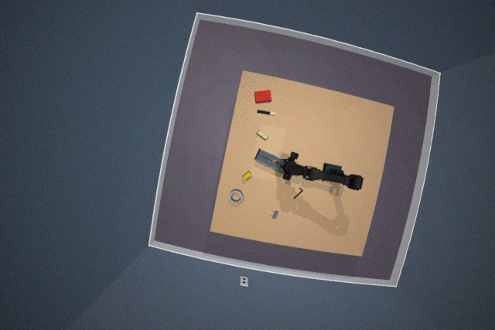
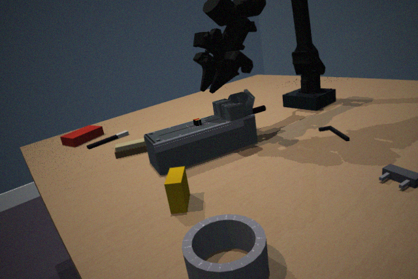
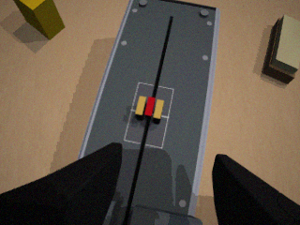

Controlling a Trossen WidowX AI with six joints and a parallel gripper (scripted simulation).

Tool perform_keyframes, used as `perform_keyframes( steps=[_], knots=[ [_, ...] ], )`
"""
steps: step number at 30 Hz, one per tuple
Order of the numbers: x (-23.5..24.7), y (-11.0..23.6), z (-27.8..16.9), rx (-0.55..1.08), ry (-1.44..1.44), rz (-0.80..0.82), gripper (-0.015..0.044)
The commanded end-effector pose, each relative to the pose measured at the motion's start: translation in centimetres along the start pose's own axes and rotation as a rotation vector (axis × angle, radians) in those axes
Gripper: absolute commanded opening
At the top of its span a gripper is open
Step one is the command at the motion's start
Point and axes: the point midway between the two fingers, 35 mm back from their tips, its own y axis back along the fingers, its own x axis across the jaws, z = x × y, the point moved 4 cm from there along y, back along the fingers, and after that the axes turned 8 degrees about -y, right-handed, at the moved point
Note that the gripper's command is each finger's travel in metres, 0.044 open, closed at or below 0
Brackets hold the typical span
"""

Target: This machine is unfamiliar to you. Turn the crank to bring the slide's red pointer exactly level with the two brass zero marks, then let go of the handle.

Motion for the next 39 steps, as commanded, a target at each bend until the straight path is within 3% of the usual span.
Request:
perform_keyframes(
  steps=[1, 5, 7, 24, 39],
  knots=[
    [-0.01, 0.0, 0.0, 0.0, 0.0, -0.001, 0.0315],
    [-0.01, 0.0, 0.0, 0.0, 0.0, -0.001, 0.042],
    [-0.01, 0.0, 0.0, 0.0, 0.0, -0.001, 0.044],
    [-0.01, 0.0, 0.0, 0.0, 0.0, -0.001, 0.0],
    [-0.01, 0.0, 0.0, 0.0, 0.0, -0.001, 0.0]
  ],
)
